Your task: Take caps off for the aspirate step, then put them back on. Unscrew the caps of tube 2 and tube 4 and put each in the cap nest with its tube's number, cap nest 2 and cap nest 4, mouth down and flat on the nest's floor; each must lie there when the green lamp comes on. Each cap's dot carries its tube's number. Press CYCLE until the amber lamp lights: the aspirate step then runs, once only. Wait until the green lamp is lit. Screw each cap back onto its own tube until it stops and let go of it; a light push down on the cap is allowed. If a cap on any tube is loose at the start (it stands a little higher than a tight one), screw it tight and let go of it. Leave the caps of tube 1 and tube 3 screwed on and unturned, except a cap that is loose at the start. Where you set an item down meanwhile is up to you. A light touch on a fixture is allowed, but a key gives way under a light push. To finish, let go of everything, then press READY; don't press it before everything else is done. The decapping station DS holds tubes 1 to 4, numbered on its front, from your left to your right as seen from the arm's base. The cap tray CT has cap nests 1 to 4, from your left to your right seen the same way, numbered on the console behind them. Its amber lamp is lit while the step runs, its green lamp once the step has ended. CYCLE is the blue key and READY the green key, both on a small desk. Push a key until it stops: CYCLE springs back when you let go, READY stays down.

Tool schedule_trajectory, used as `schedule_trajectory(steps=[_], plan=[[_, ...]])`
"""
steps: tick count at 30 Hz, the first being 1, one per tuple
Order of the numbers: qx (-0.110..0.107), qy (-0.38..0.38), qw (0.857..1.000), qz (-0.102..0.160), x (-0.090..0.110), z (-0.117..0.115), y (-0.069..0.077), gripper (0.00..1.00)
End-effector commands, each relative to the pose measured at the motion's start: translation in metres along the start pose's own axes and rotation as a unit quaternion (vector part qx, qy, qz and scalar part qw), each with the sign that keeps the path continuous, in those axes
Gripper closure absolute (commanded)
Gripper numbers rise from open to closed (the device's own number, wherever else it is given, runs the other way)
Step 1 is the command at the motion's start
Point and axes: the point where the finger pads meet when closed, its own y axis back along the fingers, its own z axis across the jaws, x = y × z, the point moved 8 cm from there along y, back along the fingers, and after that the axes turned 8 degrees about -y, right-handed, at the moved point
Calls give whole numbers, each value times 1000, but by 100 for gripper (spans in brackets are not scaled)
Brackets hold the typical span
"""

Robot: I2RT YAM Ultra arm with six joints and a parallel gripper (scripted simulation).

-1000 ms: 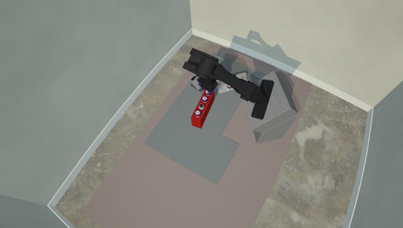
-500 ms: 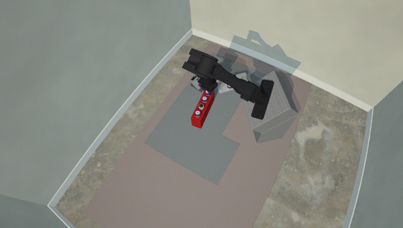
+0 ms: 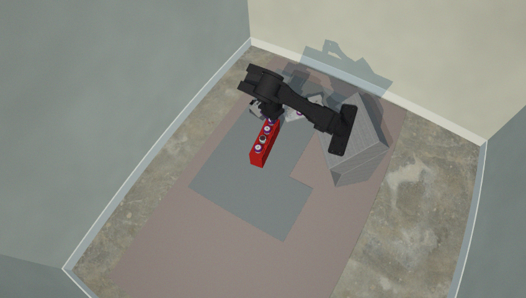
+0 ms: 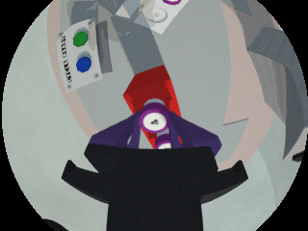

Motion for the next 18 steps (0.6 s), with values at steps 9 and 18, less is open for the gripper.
schedule_trajectory(steps=[9,18], plan=[[-5,1,1000,-3,-1,2,2,100],[-4,175,985,-4,-1,2,2,100]])
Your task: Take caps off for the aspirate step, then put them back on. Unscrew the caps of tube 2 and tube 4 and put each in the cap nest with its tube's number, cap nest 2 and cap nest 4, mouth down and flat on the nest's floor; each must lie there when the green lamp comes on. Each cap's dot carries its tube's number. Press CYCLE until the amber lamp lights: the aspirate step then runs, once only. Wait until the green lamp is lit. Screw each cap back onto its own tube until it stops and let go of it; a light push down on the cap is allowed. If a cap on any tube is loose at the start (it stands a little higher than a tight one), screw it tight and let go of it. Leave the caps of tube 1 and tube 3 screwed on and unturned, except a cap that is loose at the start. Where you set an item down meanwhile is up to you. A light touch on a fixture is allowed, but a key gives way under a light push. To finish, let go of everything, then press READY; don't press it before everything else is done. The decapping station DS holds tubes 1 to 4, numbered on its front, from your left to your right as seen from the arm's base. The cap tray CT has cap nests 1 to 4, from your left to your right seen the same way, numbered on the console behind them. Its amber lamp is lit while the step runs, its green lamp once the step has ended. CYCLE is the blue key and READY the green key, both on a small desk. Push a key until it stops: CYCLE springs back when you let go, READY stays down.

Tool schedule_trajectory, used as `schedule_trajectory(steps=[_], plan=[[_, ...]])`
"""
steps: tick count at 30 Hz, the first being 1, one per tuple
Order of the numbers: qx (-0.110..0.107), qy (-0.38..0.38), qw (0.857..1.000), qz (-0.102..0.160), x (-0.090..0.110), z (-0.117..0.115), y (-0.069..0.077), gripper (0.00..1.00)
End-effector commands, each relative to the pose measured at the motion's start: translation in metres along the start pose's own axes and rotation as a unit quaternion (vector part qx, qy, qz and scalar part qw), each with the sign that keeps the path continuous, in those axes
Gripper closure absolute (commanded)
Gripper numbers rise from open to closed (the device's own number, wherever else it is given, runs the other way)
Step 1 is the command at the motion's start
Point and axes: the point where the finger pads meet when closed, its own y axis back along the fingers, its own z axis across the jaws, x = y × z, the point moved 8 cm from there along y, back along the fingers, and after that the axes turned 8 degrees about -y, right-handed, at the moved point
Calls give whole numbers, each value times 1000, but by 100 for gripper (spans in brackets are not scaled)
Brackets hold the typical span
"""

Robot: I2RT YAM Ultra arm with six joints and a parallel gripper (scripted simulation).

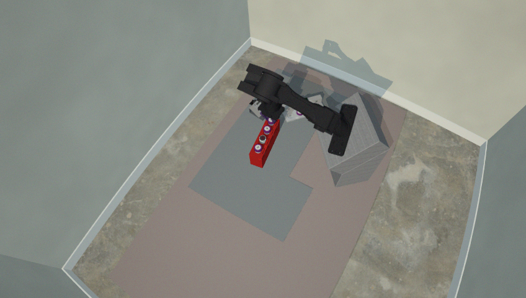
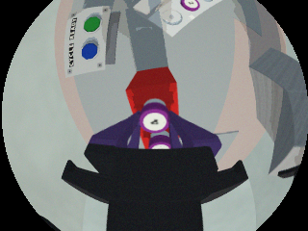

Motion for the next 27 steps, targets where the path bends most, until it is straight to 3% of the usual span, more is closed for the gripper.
schedule_trajectory(steps=[1,5,10,12,13,20,27], plan=[[-4,108,994,-5,-1,2,2,100],[-4,207,978,-5,-1,2,2,100],[-3,327,945,-5,-1,2,2,100],[-3,327,945,-5,-1,2,2,100],[-3,350,937,-6,-1,2,2,100],[-2,508,861,-6,-1,2,2,100],[-1,650,760,-6,-1,2,3,100]])
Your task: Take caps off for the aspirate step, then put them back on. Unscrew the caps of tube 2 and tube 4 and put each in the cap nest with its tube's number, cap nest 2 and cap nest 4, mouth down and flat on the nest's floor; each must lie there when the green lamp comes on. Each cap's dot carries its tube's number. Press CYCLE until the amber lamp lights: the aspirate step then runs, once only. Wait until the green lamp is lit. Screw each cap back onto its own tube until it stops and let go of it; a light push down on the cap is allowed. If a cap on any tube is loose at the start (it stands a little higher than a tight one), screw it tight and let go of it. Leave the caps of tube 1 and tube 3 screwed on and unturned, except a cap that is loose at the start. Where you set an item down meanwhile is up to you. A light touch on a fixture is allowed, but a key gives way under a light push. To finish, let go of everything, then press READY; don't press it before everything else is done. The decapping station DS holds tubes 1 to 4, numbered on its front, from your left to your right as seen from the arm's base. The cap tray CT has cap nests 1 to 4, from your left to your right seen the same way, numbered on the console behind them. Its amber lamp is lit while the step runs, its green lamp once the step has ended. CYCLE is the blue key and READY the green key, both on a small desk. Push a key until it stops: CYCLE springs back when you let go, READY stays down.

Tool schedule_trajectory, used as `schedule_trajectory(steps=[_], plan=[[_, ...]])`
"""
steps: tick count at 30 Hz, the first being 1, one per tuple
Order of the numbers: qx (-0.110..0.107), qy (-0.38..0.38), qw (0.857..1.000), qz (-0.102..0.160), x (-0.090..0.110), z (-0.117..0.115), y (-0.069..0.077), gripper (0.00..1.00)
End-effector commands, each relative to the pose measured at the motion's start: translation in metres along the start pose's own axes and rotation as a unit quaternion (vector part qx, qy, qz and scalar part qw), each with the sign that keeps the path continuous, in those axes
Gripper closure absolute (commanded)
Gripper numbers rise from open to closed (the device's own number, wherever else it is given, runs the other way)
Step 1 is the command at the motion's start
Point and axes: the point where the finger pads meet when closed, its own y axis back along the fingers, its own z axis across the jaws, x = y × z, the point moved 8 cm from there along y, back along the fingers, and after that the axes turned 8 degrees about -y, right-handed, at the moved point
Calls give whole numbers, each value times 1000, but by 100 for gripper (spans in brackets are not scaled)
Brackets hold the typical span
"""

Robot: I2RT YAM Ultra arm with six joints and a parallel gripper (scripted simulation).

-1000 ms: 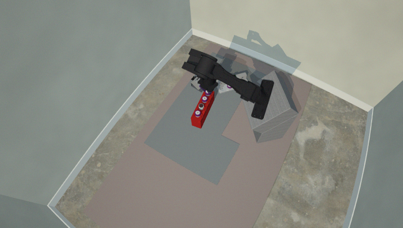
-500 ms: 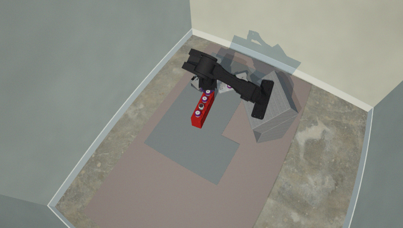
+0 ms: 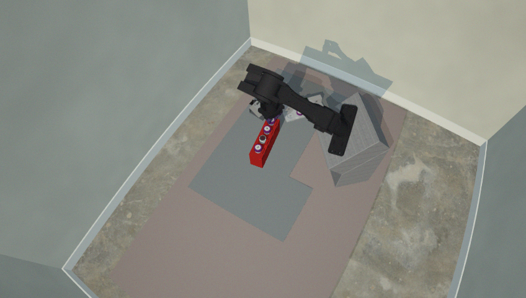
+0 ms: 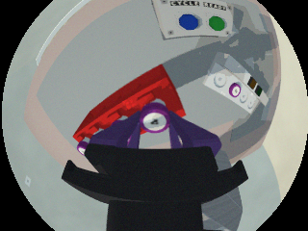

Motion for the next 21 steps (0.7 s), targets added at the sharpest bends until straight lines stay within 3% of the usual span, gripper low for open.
schedule_trajectory(steps=[1,4,8,12,17,19,21], plan=[[2,107,994,-5,-2,0,2,100],[2,157,988,-5,-2,0,2,100],[3,255,967,-5,-2,0,2,100],[3,350,937,-5,-2,0,2,100],[4,464,886,-4,-2,0,2,100],[4,464,886,-4,-2,0,2,100],[4,508,862,-4,-2,0,2,100]])
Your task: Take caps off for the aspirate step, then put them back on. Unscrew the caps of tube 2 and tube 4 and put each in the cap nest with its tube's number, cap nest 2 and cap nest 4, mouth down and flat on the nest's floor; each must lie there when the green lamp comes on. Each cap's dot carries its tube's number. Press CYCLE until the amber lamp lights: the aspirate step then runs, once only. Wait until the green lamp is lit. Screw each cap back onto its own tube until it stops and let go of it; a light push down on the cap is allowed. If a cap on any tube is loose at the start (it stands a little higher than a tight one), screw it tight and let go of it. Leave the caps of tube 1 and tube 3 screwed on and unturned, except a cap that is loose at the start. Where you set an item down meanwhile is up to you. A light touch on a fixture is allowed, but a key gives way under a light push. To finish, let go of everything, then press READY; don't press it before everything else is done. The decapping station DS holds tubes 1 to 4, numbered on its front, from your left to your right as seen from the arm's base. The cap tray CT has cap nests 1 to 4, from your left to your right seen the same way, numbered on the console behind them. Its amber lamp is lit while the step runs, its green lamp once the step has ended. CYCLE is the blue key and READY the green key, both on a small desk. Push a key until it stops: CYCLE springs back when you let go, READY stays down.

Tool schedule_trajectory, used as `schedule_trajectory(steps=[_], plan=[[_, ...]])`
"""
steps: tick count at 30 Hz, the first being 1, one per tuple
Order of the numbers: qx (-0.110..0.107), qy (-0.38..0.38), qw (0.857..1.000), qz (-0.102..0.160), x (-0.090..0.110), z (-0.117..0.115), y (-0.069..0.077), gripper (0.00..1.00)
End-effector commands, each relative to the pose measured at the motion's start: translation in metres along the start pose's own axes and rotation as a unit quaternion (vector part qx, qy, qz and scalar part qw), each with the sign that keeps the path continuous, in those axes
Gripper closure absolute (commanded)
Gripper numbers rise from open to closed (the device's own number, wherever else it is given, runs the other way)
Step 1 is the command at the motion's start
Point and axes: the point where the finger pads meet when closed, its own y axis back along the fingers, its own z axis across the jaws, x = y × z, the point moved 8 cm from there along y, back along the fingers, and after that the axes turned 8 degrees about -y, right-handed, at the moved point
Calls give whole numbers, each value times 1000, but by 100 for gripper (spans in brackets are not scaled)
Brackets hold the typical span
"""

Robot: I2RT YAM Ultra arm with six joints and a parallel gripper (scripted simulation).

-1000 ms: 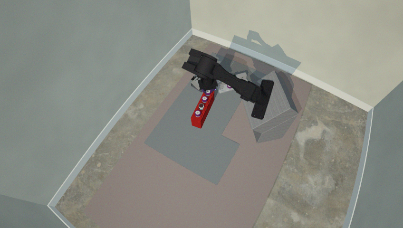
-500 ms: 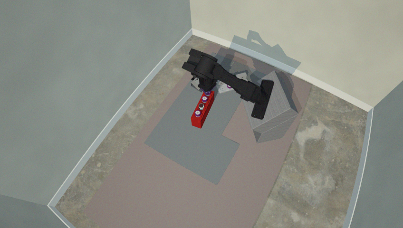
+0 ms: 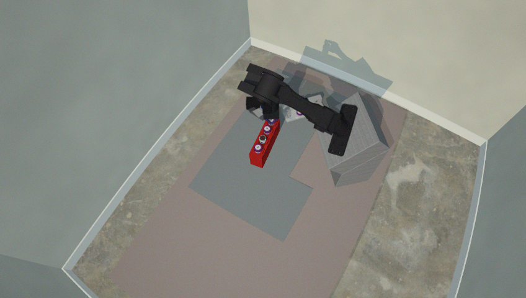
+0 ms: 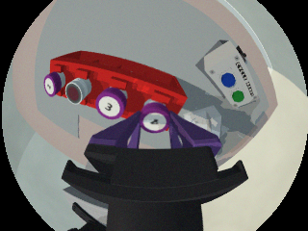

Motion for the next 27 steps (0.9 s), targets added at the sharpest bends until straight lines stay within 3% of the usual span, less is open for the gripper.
schedule_trajectory(steps=[1,7,13,15,23,27], plan=[[5,109,994,-2,-1,-2,2,100],[5,256,967,-1,-1,-2,2,100],[5,397,918,-1,-1,-1,2,100],[5,397,918,-1,-1,-1,2,100],[5,568,823,0,-1,-2,2,100],[5,568,823,0,-1,-1,2,100]])
